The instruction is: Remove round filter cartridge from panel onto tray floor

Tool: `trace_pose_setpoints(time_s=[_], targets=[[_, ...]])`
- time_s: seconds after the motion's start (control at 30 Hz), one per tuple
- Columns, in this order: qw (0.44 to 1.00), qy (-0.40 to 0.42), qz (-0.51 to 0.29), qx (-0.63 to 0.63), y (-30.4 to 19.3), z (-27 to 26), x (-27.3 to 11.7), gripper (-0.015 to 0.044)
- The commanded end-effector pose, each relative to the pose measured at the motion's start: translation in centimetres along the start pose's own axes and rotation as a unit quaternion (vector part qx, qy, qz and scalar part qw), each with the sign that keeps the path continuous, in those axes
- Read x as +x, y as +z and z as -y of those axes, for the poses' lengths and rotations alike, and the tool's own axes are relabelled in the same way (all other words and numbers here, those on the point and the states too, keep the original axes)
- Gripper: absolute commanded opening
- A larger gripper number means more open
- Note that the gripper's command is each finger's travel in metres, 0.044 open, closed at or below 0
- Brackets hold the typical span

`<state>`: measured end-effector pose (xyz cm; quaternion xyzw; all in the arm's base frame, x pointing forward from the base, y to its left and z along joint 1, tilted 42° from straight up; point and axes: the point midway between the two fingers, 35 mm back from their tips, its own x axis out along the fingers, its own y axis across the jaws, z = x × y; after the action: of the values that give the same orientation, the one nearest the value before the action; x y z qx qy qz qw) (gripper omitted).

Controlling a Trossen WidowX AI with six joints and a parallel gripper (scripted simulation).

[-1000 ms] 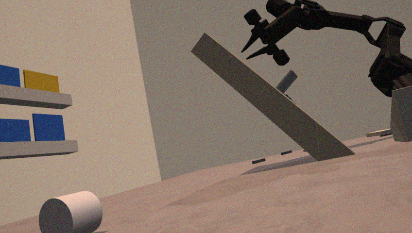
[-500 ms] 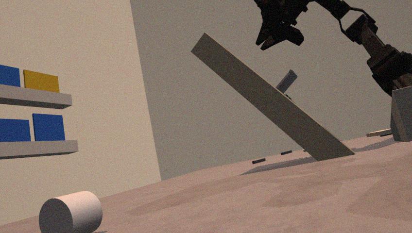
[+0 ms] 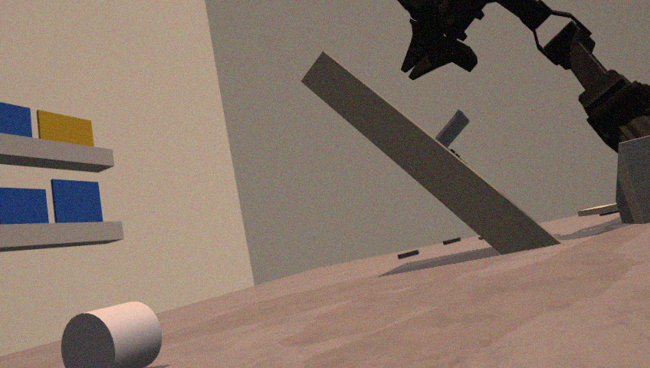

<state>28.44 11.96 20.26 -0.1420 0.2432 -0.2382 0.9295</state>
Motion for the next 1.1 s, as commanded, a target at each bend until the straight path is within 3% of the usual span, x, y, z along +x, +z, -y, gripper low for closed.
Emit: trace_pose_setpoints(time_s=[0.0,1.07], targets=[[1.000,0.000,-0.002,-0.003,-0.1,-0.1,0.7,0.0108],[1.000,-0.001,0.004,-0.003,0.1,0.2,4.8,0.0108]])
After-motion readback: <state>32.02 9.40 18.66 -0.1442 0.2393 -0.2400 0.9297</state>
